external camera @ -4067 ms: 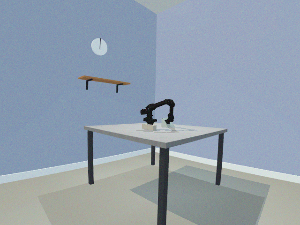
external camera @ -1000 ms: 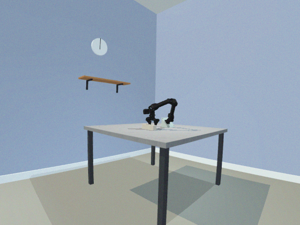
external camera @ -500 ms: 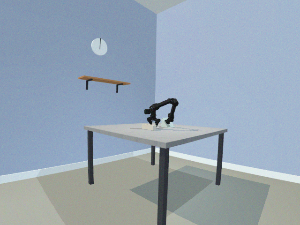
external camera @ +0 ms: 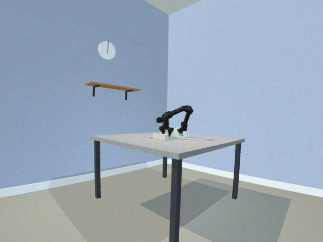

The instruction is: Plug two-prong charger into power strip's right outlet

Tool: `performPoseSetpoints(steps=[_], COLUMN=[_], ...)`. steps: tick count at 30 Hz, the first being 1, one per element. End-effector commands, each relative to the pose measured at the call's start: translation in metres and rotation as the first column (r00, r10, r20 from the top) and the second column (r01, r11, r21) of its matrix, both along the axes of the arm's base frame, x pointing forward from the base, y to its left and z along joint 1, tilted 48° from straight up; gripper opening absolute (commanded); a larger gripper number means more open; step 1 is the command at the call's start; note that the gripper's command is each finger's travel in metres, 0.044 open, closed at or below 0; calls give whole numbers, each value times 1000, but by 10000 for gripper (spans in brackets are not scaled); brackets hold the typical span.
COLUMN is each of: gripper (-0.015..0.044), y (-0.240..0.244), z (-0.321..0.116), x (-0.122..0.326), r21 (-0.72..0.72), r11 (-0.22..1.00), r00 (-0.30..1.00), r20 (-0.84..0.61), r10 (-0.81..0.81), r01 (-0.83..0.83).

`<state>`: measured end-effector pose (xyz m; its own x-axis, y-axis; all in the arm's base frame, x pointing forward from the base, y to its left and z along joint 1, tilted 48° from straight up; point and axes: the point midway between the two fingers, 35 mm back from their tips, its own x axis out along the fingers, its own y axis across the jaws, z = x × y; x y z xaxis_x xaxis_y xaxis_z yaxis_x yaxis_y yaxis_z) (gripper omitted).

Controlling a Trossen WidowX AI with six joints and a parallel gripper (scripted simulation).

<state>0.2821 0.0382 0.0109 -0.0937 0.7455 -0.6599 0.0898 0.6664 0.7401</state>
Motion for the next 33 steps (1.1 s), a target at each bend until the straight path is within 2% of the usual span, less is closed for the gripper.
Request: performPoseSetpoints(steps=[1,5,10,33], gripper=[440,440,440,440], y=[-4,-29,-58,-59], z=[2,20,46,47], x=[3,15,21,21], r21=[-6,-14,31,34], r11=[999,973,906,903], r00=[999,954,832,826], r20=[28,201,384,390], r10=[-33,-224,-401,-407], r01=[33,231,423,429])
